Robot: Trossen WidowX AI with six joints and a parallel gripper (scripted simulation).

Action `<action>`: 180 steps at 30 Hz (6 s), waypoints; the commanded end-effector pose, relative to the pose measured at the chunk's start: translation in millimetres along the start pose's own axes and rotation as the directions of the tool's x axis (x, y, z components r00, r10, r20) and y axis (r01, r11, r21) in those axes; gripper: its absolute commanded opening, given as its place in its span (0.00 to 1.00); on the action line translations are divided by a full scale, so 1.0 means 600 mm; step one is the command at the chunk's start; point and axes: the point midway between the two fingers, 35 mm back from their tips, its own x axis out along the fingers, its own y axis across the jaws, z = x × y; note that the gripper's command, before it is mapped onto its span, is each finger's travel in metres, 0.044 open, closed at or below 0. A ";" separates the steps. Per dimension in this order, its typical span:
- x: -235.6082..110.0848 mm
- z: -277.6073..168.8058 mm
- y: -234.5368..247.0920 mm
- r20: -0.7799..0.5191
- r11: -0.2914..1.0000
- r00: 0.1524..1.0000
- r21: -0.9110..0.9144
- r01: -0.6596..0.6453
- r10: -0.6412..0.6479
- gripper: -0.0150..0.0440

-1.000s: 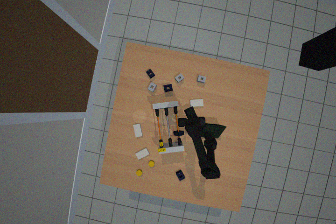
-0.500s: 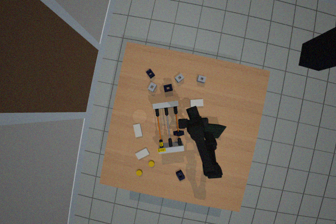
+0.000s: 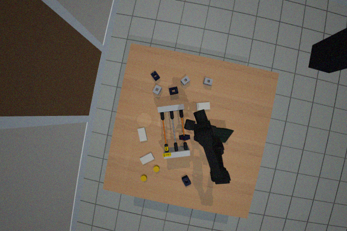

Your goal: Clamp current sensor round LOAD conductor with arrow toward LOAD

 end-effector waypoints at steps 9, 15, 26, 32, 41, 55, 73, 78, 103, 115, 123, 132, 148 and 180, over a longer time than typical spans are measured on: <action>-0.005 0.004 -0.016 0.004 0.950 0.999 0.311 0.029 -0.032 0.25; -0.008 0.008 -0.038 -0.001 0.880 0.999 0.474 0.044 -0.049 0.25; -0.013 0.020 -0.079 -0.005 0.681 0.997 0.730 0.058 -0.080 0.25; -0.015 0.028 -0.101 -0.005 0.543 0.995 0.838 0.057 -0.097 0.25; -0.018 0.042 -0.133 -0.002 0.307 0.993 0.951 0.039 -0.121 0.25; -0.020 0.068 -0.182 0.010 -0.090 0.988 0.996 -0.025 -0.156 0.25; -0.019 0.111 -0.242 0.040 -0.558 0.980 0.817 -0.145 -0.196 0.25; -0.018 0.124 -0.258 0.051 -0.665 0.977 0.725 -0.177 -0.205 0.25; 0.001 0.171 -0.308 0.091 -0.901 0.969 0.356 -0.247 -0.230 0.25; 0.033 0.174 -0.317 0.091 -0.901 0.969 0.357 -0.248 -0.230 0.25; 0.054 0.176 -0.321 0.092 -0.901 0.969 0.357 -0.248 -0.231 0.25; 0.066 0.176 -0.323 0.087 -0.901 0.970 0.360 -0.244 -0.228 0.25; 0.066 0.176 -0.323 0.087 -0.901 0.970 0.360 -0.244 -0.228 0.25; 0.066 0.177 -0.326 0.079 -0.903 0.974 0.364 -0.228 -0.214 0.25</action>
